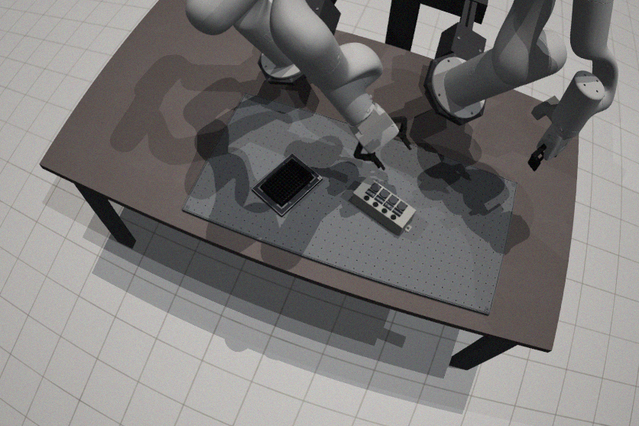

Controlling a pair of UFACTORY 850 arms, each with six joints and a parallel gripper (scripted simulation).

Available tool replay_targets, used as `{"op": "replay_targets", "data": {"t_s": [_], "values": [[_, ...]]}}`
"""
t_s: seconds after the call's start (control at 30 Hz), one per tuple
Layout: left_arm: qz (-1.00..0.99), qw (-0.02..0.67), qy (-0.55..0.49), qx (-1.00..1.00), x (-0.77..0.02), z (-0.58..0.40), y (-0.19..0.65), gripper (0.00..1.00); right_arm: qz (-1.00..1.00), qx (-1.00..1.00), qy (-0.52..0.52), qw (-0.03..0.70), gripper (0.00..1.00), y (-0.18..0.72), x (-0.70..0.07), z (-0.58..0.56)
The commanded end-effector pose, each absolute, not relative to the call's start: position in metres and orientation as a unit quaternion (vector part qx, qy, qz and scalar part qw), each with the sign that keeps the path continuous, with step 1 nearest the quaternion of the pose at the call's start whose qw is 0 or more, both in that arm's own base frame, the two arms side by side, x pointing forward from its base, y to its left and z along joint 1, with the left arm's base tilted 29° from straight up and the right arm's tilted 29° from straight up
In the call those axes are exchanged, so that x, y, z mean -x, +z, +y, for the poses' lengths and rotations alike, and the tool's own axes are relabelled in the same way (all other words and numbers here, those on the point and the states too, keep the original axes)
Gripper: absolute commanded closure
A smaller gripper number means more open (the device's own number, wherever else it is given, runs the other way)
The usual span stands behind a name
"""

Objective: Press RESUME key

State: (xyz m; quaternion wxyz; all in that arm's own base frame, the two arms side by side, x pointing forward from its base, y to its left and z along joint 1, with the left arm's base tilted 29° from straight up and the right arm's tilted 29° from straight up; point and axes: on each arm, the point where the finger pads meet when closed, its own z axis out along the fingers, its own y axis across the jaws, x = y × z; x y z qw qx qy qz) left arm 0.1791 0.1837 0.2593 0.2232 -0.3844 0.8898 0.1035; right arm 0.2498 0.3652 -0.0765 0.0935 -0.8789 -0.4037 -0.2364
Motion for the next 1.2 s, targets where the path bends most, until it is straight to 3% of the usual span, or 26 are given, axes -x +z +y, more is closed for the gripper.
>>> {"op": "replay_targets", "data": {"t_s": [0.0,0.37,0.7,1.17], "values": [[0.89,0.224,0.104,0.384,-0.179,0.184,0.26,0.0,-0.386,0.891,-0.214,0.105,1.0,-0.081,-0.243,0.371],[0.89,0.224,0.104,0.384,-0.179,0.184,0.26,0.0,-0.309,0.936,-0.115,0.128,1.0,-0.099,-0.215,0.387],[0.89,0.224,0.104,0.384,-0.179,0.184,0.26,0.0,-0.233,0.966,-0.033,0.106,1.0,-0.112,-0.197,0.391],[0.89,0.224,0.104,0.384,-0.179,0.184,0.26,0.0,-0.071,0.997,0.024,-0.03,1.0,-0.121,-0.206,0.376]]}}
